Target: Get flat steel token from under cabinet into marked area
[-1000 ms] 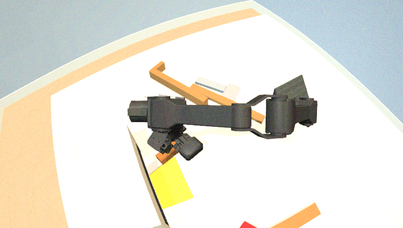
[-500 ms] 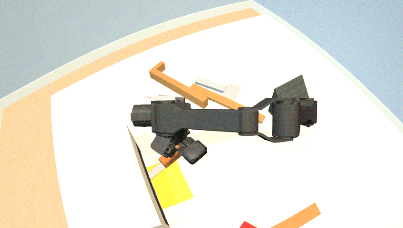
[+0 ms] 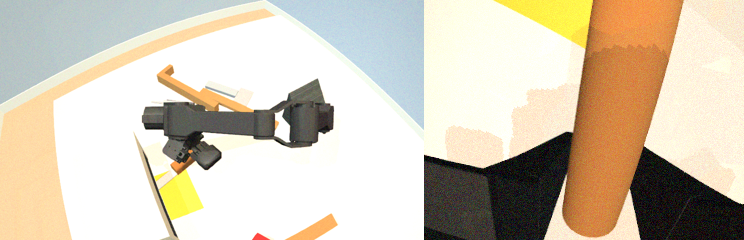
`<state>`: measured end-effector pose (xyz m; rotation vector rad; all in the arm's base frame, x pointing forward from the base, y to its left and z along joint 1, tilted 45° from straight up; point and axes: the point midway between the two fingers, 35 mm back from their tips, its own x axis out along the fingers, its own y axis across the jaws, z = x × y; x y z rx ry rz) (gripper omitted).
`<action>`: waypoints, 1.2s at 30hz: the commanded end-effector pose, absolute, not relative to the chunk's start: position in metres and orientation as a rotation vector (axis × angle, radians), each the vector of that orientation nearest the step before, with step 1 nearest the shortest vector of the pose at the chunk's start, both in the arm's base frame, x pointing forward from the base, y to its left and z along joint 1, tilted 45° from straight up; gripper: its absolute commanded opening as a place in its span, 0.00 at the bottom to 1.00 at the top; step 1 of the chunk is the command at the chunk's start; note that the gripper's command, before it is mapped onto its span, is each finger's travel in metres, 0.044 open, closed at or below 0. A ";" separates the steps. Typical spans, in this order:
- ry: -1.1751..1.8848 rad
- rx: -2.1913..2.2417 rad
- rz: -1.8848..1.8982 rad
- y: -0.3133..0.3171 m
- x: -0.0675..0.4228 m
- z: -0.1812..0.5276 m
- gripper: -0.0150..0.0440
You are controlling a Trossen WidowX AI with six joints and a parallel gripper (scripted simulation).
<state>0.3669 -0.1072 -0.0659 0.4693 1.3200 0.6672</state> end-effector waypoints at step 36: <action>1.323 0.471 0.668 -0.110 0.323 -0.077 0.25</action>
